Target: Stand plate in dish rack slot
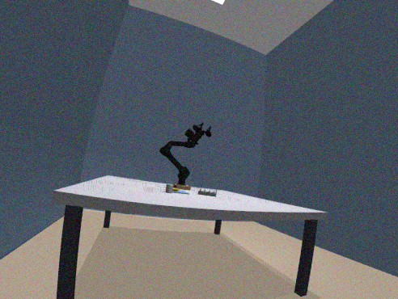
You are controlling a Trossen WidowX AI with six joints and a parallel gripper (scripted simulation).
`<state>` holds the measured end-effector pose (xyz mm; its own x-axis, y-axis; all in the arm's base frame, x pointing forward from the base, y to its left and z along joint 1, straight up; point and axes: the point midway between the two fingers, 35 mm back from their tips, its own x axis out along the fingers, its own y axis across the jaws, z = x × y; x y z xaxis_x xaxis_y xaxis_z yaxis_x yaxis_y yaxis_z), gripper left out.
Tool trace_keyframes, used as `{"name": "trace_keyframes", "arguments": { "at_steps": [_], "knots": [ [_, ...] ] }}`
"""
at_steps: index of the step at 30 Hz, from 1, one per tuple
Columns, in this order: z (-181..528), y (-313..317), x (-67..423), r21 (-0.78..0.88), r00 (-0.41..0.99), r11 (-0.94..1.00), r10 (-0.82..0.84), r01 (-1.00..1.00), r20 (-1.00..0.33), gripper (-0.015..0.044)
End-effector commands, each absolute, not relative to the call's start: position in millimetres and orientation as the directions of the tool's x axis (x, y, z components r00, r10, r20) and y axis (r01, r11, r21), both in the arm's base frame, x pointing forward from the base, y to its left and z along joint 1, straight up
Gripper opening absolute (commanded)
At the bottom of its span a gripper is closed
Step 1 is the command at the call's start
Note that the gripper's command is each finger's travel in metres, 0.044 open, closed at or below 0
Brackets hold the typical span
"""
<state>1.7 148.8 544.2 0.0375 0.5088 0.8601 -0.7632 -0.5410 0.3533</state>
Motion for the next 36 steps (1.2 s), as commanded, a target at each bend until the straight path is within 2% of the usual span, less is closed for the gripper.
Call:
{"name": "trace_keyframes", "arguments": {
  "at_steps": [1,19,27,36],
  "knots": [
    [535.5,178.3,14.2,0.387,0.081,-0.415,0.589,-0.823,0.804,0.0400],
    [480.9,257.9,109.2,0.412,0.364,0.152,0.782,-0.899,0.506,0.0400],
    [447.5,270.7,165.3,0.373,0.515,0.390,0.786,-0.842,0.341,0.0400],
    [405.4,263.8,229.9,0.310,0.679,0.619,0.721,-0.722,0.139,0.0400]
  ]
}}
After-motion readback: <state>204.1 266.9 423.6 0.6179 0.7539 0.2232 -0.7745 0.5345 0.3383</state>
